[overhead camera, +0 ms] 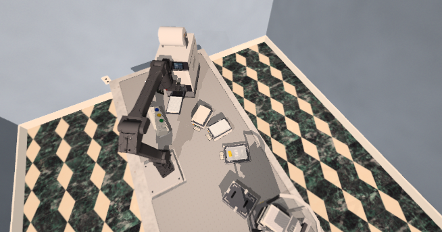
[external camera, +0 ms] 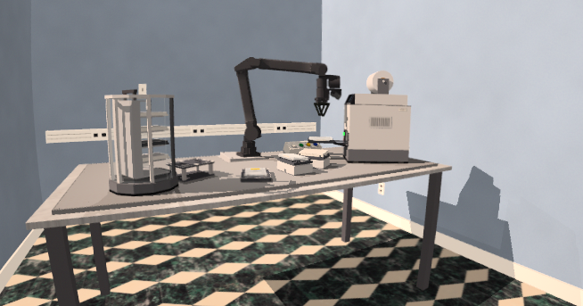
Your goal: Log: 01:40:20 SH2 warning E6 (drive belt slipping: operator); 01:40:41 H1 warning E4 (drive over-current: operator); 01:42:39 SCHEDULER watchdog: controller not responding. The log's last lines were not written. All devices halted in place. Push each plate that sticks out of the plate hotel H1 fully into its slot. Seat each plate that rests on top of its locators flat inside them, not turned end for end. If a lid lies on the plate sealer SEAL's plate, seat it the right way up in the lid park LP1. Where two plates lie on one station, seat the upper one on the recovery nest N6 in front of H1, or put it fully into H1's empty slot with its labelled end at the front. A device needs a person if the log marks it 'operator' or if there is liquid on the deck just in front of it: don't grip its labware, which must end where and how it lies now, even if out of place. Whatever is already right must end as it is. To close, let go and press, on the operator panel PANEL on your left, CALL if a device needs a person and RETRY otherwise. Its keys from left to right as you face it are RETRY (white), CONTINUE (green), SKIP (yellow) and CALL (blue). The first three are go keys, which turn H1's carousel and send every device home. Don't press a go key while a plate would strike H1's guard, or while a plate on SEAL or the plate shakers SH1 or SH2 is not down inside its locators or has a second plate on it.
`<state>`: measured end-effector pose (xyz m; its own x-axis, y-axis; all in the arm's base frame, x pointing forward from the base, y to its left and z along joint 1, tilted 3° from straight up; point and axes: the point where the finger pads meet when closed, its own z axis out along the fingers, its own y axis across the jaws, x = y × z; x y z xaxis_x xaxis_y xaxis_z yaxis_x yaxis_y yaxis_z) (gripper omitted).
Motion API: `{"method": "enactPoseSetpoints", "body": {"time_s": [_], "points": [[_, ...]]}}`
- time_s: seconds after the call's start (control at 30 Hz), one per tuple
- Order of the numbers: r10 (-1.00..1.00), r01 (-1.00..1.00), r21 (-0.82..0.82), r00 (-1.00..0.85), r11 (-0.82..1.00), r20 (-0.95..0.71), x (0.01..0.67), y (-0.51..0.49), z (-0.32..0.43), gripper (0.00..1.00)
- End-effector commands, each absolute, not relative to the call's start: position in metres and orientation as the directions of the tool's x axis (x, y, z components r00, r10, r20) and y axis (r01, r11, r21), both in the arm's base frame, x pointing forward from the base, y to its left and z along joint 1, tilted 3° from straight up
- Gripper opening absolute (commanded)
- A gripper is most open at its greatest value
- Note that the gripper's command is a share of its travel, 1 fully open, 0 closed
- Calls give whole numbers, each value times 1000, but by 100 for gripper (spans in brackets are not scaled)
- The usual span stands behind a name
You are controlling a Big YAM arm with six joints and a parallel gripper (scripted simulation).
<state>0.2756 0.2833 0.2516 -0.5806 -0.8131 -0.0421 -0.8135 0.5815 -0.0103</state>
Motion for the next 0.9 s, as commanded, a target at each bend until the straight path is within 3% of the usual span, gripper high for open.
{"method": "enactPoseSetpoints", "body": {"time_s": [0.0, 0.6, 0.87], "points": [[-813, -814, -18, -578, 580, -75, 269, 295, 265, 100], [-812, -814, -13, -577, 580, -90, 236, 342, 271, 100], [-906, -909, -29, -412, 416, -96, 240, 337, 275, 100]]}}
